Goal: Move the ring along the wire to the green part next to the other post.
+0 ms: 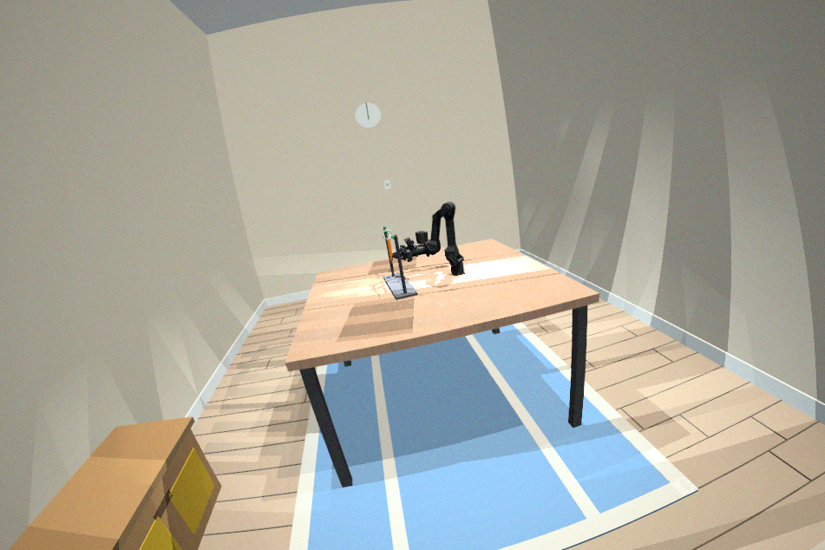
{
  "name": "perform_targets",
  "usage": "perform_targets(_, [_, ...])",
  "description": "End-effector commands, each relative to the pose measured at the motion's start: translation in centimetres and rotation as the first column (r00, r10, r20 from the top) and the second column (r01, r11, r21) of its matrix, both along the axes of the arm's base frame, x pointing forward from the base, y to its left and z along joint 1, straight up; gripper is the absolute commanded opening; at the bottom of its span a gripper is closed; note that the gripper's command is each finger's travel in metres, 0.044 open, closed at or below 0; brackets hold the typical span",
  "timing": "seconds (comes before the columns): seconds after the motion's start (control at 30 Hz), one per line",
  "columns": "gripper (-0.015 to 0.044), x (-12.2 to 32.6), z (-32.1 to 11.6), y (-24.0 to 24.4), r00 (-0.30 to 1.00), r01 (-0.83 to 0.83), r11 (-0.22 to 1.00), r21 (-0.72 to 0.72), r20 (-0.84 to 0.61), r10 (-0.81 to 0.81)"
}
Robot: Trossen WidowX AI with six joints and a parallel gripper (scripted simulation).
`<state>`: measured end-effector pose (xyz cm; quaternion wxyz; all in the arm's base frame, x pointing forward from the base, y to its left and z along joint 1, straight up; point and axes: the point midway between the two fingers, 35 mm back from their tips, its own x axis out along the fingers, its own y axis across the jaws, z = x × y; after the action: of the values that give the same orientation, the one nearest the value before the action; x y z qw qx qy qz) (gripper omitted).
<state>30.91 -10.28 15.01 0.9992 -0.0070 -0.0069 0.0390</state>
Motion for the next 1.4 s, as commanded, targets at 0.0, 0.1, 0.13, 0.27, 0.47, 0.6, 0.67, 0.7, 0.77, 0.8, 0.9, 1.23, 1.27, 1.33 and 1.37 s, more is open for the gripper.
perform_targets(0.0, [0.0160, 0.7, 0.0, 0.0, 1.000, 0.001, 1.000, 0.003, 0.001, -0.001])
perform_targets(0.1, [0.0160, 1.1, 0.0, 0.1, 1.000, 0.001, 1.000, 0.003, 0.002, -0.001])
perform_targets(0.13, [0.0160, 1.3, 0.0, 0.1, 1.000, 0.001, 1.000, 0.003, 0.002, -0.001])
perform_targets(0.27, [0.0160, 1.9, 0.0, 0.3, 1.000, 0.001, 1.000, 0.003, 0.002, -0.001])
perform_targets(0.47, [0.0160, 2.9, 0.0, 0.5, 1.000, 0.001, 1.000, 0.003, 0.003, -0.001])
perform_targets(0.6, [0.0160, 3.4, -0.1, 0.6, 1.000, 0.001, 1.000, 0.003, 0.004, -0.001])
perform_targets(0.67, [0.0160, 3.4, -0.1, 0.6, 1.000, 0.001, 1.000, 0.003, 0.004, -0.001])
perform_targets(0.7, [0.0160, 3.4, -0.1, 0.6, 1.000, 0.001, 1.000, 0.003, 0.004, -0.001])
perform_targets(0.77, [0.0160, 3.4, -0.1, 0.6, 1.000, 0.001, 1.000, 0.003, 0.004, -0.001])
perform_targets(0.8, [0.0160, 3.4, -0.1, 0.6, 1.000, 0.001, 1.000, 0.003, 0.004, -0.001])
perform_targets(0.9, [0.0160, 3.4, -0.1, 0.6, 1.000, 0.001, 1.000, 0.003, 0.004, -0.001])
perform_targets(1.23, [0.0134, 3.4, -0.1, 0.7, 1.000, -0.002, 1.000, 0.001, 0.002, 0.002])
perform_targets(1.27, [0.0108, 3.4, -0.1, 0.7, 1.000, -0.002, 1.000, 0.001, 0.002, 0.002])
perform_targets(1.33, [0.0055, 3.4, -0.1, 0.7, 1.000, -0.002, 1.000, 0.001, 0.002, 0.002])
perform_targets(1.37, [0.0029, 3.4, -0.1, 0.7, 1.000, -0.002, 1.000, 0.001, 0.002, 0.002])
